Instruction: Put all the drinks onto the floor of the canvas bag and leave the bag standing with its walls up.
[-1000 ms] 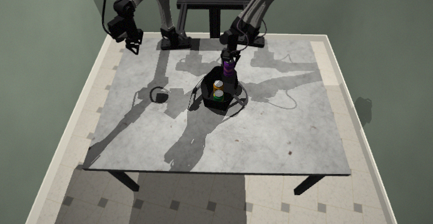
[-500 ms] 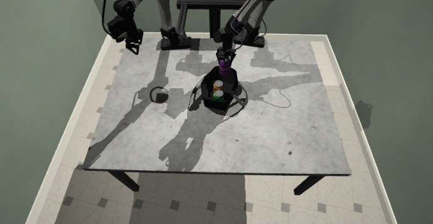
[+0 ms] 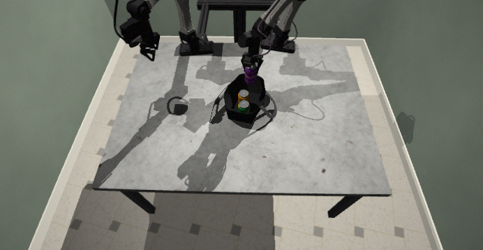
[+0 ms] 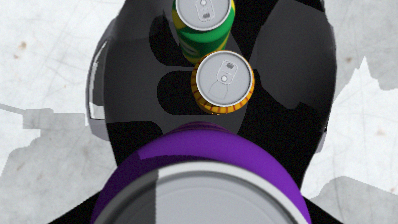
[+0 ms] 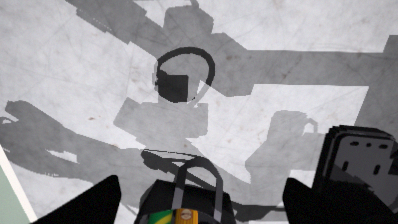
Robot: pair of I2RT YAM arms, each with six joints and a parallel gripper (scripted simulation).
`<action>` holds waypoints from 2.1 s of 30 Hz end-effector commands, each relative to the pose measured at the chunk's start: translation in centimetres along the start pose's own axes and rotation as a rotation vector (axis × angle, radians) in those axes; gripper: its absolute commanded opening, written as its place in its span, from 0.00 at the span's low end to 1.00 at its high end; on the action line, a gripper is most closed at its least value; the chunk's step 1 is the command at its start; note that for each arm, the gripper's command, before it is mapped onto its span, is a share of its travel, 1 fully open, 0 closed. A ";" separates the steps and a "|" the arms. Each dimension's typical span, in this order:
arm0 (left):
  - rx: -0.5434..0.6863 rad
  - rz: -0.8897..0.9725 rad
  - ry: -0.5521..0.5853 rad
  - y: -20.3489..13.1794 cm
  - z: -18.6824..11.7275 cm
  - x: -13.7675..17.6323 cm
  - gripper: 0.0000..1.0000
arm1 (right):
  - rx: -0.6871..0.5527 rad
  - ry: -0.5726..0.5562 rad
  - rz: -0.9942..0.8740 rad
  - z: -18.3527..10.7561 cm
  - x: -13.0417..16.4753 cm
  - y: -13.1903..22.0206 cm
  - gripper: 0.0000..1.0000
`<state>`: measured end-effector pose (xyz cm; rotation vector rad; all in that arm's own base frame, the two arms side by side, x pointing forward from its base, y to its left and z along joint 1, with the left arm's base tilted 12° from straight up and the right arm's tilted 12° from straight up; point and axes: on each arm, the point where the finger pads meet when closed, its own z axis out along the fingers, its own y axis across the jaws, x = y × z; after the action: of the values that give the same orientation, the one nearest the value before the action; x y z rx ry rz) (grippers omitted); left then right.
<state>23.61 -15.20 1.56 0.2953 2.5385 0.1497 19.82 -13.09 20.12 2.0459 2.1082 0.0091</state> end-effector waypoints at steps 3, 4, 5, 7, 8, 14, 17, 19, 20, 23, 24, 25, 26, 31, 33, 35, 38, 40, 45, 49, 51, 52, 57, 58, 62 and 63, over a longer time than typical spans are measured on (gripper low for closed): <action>-0.017 -0.009 -0.024 0.3 0.4 -0.3 0.70 | -0.010 -0.019 0.007 -0.5 0.0 -0.2 0.86; 0.002 -0.012 -0.047 -0.3 0.5 -0.9 0.70 | -0.010 -0.019 0.007 -0.5 0.0 -0.2 0.86; -0.004 -0.015 -0.042 0.0 0.8 -0.6 0.70 | -0.010 -0.019 0.007 -0.5 0.0 -0.2 0.86; -0.001 -0.016 -0.045 -0.1 1.0 -0.5 0.70 | -0.010 -0.019 0.007 -0.5 0.0 -0.2 0.86; 0.000 -0.016 -0.046 -0.1 1.1 -0.5 0.70 | -0.010 -0.019 0.007 -0.5 0.0 -0.2 0.86; 0.017 -0.019 -0.046 -0.4 1.9 -0.3 0.70 | -0.010 -0.019 0.007 -0.5 0.0 -0.2 0.86; 0.018 -0.020 -0.046 -0.4 2.2 -0.1 0.70 | -0.010 -0.019 0.007 -0.5 0.0 -0.2 0.86; 0.005 -0.020 -0.049 -0.3 2.1 -0.4 0.70 | -0.010 -0.019 0.007 -0.5 0.0 -0.2 0.86; 0.005 -0.020 -0.049 -0.3 2.1 -0.4 0.70 | -0.010 -0.019 0.007 -0.5 0.0 -0.2 0.86; 0.014 -0.020 -0.048 -0.4 2.7 0.2 0.70 | -0.010 -0.019 0.007 -0.5 0.0 -0.2 0.86; 0.008 -0.018 -0.050 -0.3 2.9 0.2 0.70 | -0.010 -0.019 0.007 -0.5 0.0 -0.2 0.86; 0.008 -0.018 -0.049 -0.3 3.0 0.3 0.70 | -0.010 -0.019 0.007 -0.5 0.0 -0.2 0.86; 0.010 -0.017 -0.048 -0.3 3.1 0.4 0.70 | -0.010 -0.019 0.007 -0.5 0.0 -0.2 0.86; 0.022 -0.021 -0.049 -0.5 3.7 0.5 0.70 | -0.010 -0.019 0.007 -0.5 0.0 -0.2 0.86; 0.015 -0.021 -0.053 -0.4 3.9 0.6 0.70 | -0.010 -0.019 0.007 -0.5 0.0 -0.2 0.86; 0.009 -0.022 -0.051 -0.4 3.9 0.4 0.70 | -0.010 -0.019 0.007 -0.5 0.0 -0.2 0.86; 0.024 -0.019 -0.049 -0.6 4.2 0.9 0.70 | -0.010 -0.019 0.007 -0.5 0.0 -0.2 0.86; 0.015 -0.021 -0.051 -0.4 4.5 1.0 0.70 | -0.010 -0.019 0.007 -0.5 0.0 -0.2 0.86; 0.018 -0.020 -0.050 -0.5 5.1 1.2 0.70 | -0.010 -0.019 0.007 -0.5 0.0 -0.2 0.86; 0.017 -0.022 -0.055 -0.5 5.6 1.3 0.70 | -0.010 -0.019 0.007 -0.5 0.0 -0.2 0.86; 0.020 -0.021 -0.051 -0.5 5.8 1.6 0.70 | -0.010 -0.019 0.007 -0.5 0.0 -0.2 0.86; 0.008 -0.021 -0.050 -0.4 5.8 1.3 0.70 | -0.010 -0.019 0.007 -0.5 0.0 -0.2 0.86; 0.015 -0.021 -0.053 -0.4 6.3 1.8 0.70 | -0.010 -0.019 0.007 -0.5 0.0 -0.2 0.86; 0.011 -0.020 -0.054 -0.3 6.4 1.9 0.70 | -0.010 -0.019 0.007 -0.5 0.0 -0.2 0.86; 0.013 -0.020 -0.052 -0.4 6.9 2.1 0.70 | -0.010 -0.019 0.007 -0.5 0.0 -0.2 0.86; 0.014 -0.022 -0.057 -0.5 7.0 1.9 0.70 | -0.010 -0.019 0.007 -0.5 0.0 -0.2 0.86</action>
<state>24.54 -14.06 -5.79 0.2986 2.5459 0.1581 19.82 -13.09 20.12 2.0459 2.1082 0.0091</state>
